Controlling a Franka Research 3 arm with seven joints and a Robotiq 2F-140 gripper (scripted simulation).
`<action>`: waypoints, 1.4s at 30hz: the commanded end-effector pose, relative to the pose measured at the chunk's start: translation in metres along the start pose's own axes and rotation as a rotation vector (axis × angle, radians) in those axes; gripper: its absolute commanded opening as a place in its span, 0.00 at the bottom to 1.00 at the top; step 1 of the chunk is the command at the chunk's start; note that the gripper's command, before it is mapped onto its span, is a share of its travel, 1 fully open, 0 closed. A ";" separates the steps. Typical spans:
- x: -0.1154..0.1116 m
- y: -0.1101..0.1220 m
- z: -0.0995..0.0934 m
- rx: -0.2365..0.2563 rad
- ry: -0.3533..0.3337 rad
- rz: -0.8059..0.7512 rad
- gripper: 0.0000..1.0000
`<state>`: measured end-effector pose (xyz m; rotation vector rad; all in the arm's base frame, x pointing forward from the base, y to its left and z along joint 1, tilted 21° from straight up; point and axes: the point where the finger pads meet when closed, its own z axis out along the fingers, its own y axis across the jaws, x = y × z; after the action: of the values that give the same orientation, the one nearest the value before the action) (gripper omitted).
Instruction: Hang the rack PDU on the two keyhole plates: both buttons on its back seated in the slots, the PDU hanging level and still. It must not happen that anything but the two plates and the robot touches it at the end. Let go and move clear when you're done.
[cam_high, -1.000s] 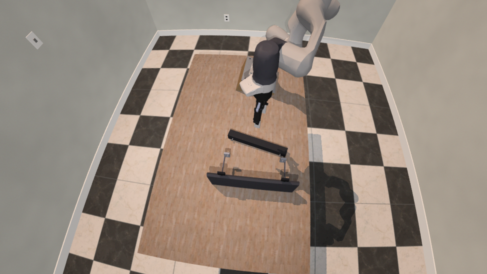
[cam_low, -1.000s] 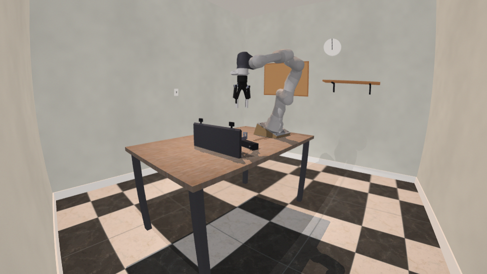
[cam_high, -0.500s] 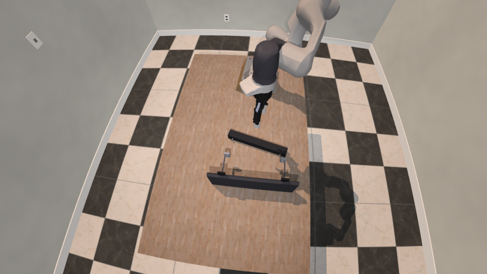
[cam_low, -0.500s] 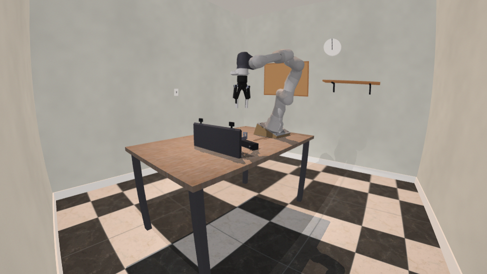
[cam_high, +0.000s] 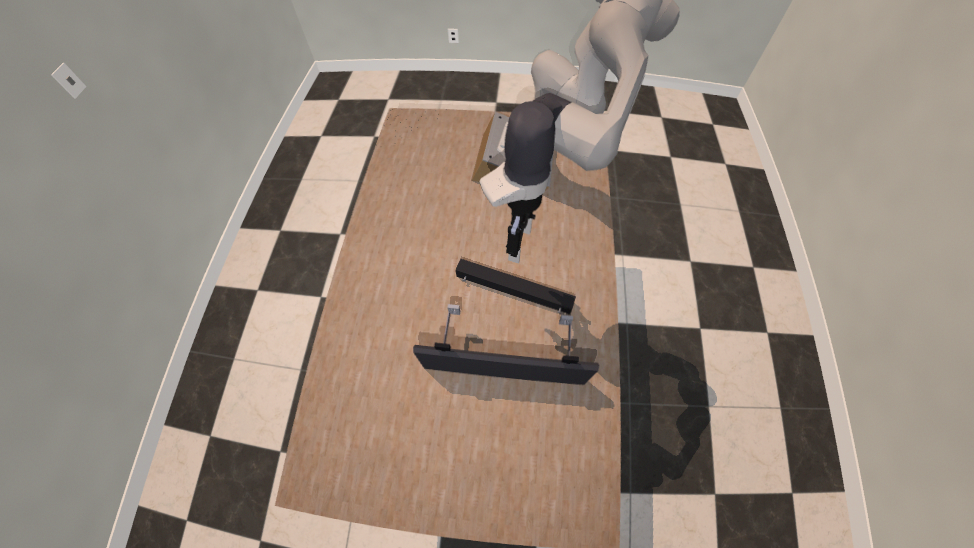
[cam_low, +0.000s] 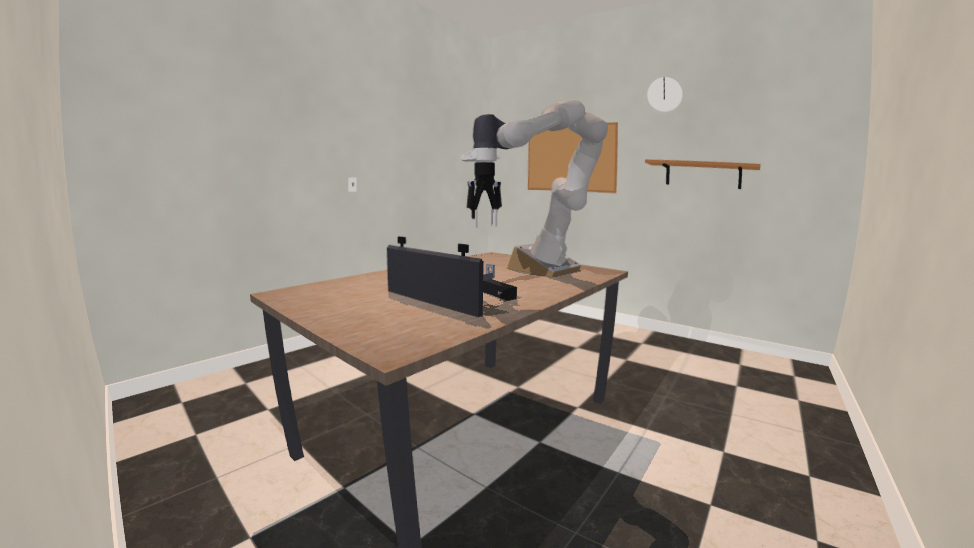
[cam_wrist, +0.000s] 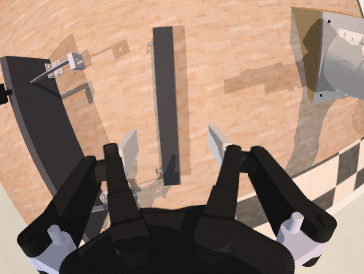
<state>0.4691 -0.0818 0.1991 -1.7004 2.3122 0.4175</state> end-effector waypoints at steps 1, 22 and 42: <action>0.001 -0.008 0.020 0.020 0.003 -0.002 0.55; 0.001 -0.011 0.119 0.020 0.003 -0.002 0.55; 0.002 -0.011 0.137 0.020 0.003 -0.002 0.55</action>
<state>0.4819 -0.0375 0.0722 -1.6907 2.3140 0.3953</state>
